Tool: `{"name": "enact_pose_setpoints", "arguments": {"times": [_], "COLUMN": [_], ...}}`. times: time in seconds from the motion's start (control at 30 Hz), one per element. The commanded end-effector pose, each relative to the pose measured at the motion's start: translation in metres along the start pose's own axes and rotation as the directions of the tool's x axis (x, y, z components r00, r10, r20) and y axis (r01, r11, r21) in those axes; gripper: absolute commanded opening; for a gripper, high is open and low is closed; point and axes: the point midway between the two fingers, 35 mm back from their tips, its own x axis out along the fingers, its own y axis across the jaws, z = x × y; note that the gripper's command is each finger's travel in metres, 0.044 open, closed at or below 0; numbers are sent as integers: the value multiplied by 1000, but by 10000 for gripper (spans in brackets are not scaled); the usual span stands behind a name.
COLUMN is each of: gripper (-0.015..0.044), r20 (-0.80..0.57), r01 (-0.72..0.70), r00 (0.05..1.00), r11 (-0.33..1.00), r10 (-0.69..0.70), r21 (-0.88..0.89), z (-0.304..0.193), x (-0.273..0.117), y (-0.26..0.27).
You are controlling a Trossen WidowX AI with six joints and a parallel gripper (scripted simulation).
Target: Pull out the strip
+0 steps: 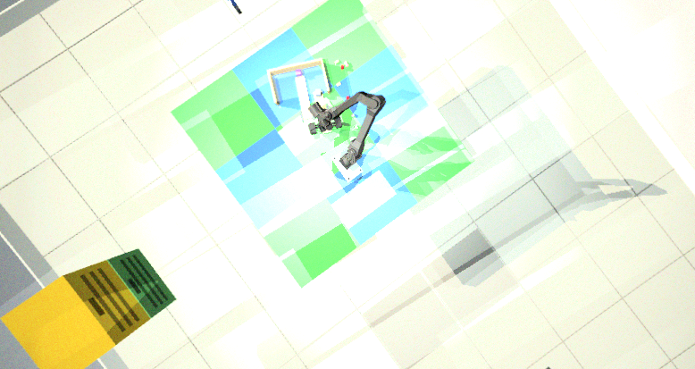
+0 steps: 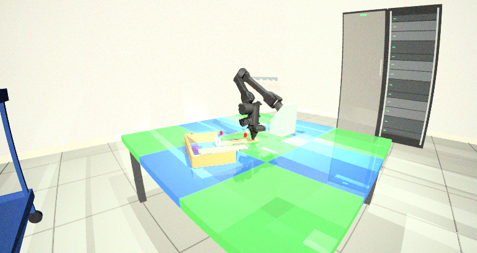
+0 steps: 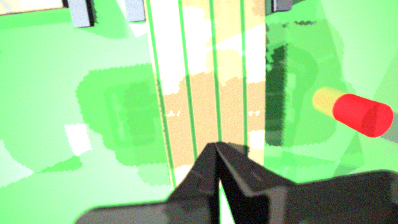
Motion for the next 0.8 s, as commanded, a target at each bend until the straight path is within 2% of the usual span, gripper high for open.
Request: {"name": "enact_pose_setpoints", "arguments": {"times": [0.0, 0.77], "gripper": [0, 0], "r20": [-27, -28], "r01": [4, 4], "r00": [1000, 1000], "r11": [1000, 1000], "r10": [-4, -4], "r21": [-9, -10], "z": [-16, -48], "x": [4, 3], "y": [-2, -1]}}
